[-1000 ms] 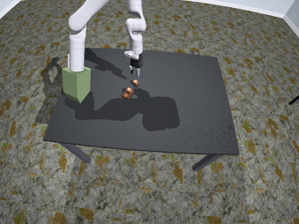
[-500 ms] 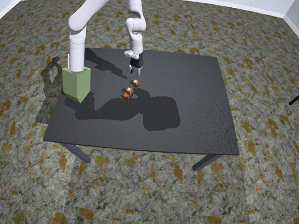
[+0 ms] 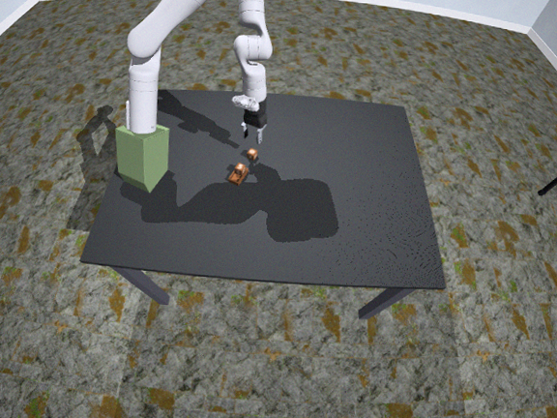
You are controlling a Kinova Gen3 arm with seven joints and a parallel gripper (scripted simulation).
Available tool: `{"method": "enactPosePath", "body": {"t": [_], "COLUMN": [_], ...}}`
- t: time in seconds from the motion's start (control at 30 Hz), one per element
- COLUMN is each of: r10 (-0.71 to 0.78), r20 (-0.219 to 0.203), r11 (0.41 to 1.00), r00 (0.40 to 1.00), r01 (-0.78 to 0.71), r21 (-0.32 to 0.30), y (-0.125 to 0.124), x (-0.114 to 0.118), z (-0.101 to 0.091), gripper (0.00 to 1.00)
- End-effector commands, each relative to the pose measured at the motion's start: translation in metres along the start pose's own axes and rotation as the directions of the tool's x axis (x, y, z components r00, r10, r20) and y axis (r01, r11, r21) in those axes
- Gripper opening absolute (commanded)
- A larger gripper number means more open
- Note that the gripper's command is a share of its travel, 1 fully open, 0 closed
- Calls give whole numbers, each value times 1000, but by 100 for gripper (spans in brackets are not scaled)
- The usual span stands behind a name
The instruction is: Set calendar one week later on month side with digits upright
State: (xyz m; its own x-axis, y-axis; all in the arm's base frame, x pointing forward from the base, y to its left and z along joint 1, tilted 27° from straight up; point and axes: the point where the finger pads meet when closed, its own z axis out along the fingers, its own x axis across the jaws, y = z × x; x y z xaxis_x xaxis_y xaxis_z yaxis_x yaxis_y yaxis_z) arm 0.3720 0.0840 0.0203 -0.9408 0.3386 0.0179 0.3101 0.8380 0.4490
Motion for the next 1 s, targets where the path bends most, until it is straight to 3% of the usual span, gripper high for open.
{"method": "enactPosePath", "body": {"t": [0.0,0.03,0.07,0.97], "r10": [9,9,9,9], "r20": [-5,-5,-5,-5], "r11": [1000,1000,1000,1000], "r00": [1000,1000,1000,1000], "r01": [-9,-9,-9,-9], "r21": [4,4,4,4], "y": [-2,-2,-2,-2], "x": [2,2,2,2], "z": [4,4,4,4], "gripper": [100,100,87,87]}}
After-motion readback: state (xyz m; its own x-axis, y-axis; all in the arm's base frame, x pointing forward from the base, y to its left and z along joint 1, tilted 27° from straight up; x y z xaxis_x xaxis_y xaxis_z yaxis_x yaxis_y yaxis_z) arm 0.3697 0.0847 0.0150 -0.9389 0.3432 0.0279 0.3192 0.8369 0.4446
